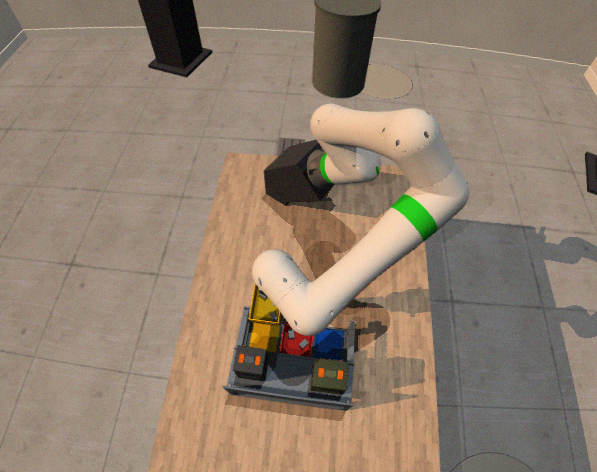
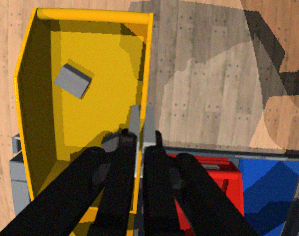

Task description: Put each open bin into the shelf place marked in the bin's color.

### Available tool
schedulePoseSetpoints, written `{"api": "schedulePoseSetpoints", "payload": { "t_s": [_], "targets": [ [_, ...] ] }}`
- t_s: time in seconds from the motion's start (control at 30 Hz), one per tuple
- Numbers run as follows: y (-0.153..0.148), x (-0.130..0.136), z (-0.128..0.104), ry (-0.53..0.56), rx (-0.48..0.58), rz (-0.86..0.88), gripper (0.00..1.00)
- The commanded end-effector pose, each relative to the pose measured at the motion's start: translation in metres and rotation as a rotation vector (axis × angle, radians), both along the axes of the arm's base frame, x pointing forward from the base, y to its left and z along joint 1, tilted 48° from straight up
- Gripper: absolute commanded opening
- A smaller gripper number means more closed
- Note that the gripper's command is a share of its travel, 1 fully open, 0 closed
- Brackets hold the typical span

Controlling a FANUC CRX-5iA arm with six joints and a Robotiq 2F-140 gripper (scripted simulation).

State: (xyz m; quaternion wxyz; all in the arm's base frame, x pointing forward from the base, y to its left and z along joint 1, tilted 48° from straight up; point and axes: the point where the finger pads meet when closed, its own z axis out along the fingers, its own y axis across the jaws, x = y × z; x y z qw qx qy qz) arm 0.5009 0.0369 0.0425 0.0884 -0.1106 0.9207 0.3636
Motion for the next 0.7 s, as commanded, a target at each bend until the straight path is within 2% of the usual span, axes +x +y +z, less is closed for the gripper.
{"api": "schedulePoseSetpoints", "payload": {
  "t_s": [0.0,0.67],
  "targets": [
    [0.000,0.003,0.001,0.000,0.000,0.000,0.00],
    [0.000,0.024,0.009,0.000,0.000,0.000,0.00]
  ]
}}
